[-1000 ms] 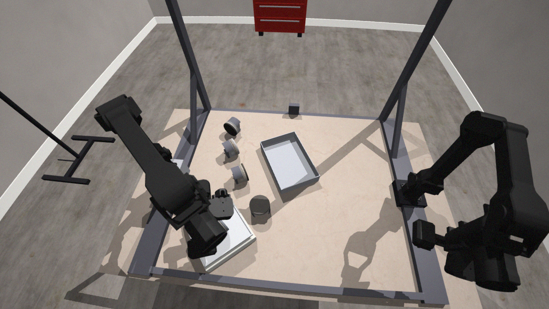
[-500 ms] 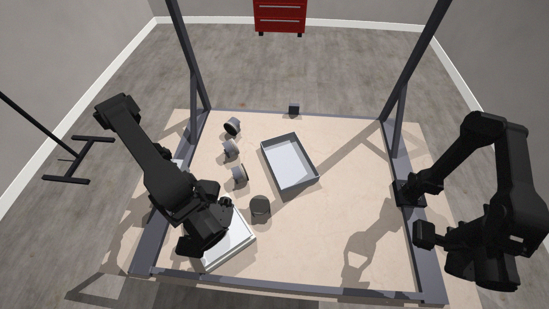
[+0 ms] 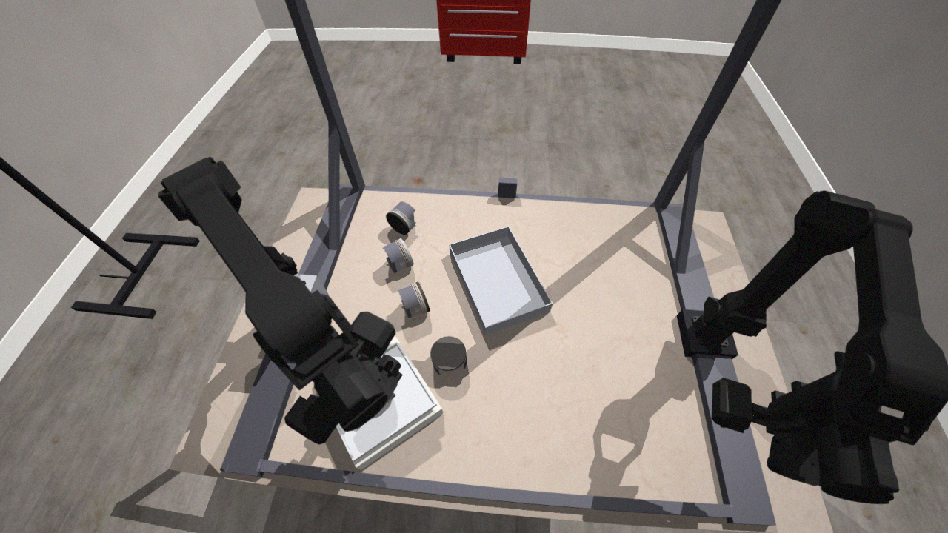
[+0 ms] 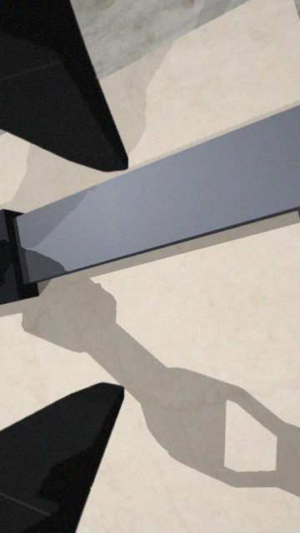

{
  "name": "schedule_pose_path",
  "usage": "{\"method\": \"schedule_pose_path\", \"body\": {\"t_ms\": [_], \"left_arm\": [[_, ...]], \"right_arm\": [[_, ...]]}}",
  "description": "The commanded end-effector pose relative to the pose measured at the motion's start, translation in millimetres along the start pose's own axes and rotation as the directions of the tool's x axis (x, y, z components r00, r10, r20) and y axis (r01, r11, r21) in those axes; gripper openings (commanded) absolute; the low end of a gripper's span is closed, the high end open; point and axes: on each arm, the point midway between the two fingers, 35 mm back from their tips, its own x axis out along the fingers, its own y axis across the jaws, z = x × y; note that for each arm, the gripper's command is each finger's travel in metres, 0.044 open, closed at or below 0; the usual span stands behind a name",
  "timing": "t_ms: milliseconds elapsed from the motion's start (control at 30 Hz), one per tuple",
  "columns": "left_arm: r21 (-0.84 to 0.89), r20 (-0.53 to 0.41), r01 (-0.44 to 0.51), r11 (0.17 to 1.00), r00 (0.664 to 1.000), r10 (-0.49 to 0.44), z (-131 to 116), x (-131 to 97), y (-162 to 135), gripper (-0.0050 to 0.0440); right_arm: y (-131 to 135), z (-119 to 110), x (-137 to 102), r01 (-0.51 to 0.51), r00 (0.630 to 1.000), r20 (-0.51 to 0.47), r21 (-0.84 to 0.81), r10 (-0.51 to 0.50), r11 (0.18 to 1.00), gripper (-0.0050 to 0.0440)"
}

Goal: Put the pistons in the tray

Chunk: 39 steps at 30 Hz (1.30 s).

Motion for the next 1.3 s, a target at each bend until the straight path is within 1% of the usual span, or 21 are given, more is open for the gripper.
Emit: {"method": "schedule_pose_path", "body": {"t_ms": [0,200,267,367,433,600,767,833,1000,1167,1200,1267], "left_arm": [[0.002,0.018,0.001,1.000,1.000,-0.001,4,-5,0,0.0400],[0.002,0.018,0.001,1.000,1.000,-0.001,4,-5,0,0.0400],[0.002,0.018,0.001,1.000,1.000,-0.001,4,-5,0,0.0400],[0.002,0.018,0.001,1.000,1.000,-0.001,4,-5,0,0.0400],[0.002,0.018,0.001,1.000,1.000,-0.001,4,-5,0,0.0400],[0.002,0.018,0.001,1.000,1.000,-0.001,4,-5,0,0.0400],[0.002,0.018,0.001,1.000,1.000,-0.001,4,-5,0,0.0400],[0.002,0.018,0.001,1.000,1.000,-0.001,4,-5,0,0.0400],[0.002,0.018,0.001,1.000,1.000,-0.001,4,-5,0,0.0400],[0.002,0.018,0.001,1.000,1.000,-0.001,4,-5,0,0.0400],[0.002,0.018,0.001,1.000,1.000,-0.001,4,-5,0,0.0400],[0.002,0.018,0.001,1.000,1.000,-0.001,4,-5,0,0.0400]], "right_arm": [[1,1,-11,0.020,0.999,0.042,0.117,-0.025,0.993,0.0378],[1,1,-11,0.021,0.998,0.048,0.274,-0.036,0.962,0.0378],[1,1,-11,0.021,0.998,0.048,0.274,-0.036,0.962,0.0378],[1,1,-11,0.022,0.998,0.050,0.340,-0.041,0.940,0.0378],[7,-6,-10,0.024,0.998,0.050,0.302,-0.041,0.953,0.0378],[22,-23,-8,0.020,0.998,0.049,0.301,-0.037,0.953,0.0378],[31,-43,4,0.026,0.985,0.152,0.359,-0.087,0.933,0.0378],[31,-43,4,0.026,0.985,0.152,0.359,-0.087,0.933,0.0378],[40,-64,15,0.023,0.958,0.251,0.416,-0.139,0.909,0.0378],[50,-84,27,0.012,0.919,0.343,0.470,-0.196,0.882,0.0378],[52,-89,29,0.011,0.913,0.353,0.477,-0.203,0.879,0.0378],[55,-97,33,0.011,0.914,0.353,0.477,-0.202,0.879,0.0378]]}}
